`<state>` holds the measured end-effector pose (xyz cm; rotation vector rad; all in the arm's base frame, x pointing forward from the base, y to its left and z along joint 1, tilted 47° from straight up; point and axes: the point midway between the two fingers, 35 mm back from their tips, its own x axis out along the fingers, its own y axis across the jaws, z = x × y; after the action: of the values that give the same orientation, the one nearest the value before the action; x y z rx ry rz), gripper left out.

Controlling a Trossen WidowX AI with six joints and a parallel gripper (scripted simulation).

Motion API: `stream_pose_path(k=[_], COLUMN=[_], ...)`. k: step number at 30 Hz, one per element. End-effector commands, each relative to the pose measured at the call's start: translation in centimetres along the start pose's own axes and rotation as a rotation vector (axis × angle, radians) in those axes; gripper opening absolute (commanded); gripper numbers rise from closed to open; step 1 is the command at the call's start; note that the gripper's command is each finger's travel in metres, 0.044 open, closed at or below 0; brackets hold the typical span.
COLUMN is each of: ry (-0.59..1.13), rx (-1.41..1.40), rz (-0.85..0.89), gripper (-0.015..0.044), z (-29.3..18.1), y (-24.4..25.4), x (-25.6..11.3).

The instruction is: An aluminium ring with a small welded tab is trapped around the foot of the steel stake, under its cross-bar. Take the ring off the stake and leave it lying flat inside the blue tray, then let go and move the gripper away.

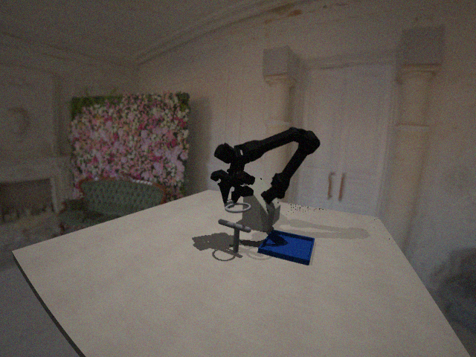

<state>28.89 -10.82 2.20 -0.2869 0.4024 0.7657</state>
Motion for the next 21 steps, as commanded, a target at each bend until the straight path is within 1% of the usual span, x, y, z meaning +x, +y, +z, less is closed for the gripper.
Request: stream_pose_path(k=[1,12,21], ry=[-0.011,-0.021,0.052], rx=[-0.082,-0.252,-0.119], rz=[-0.02,-0.061,-0.01], gripper=[0.0,0.0,0.0], z=[0.3,0.7,1.3], y=[0.7,2.3,2.6], x=[-0.1,-0.2,0.4])
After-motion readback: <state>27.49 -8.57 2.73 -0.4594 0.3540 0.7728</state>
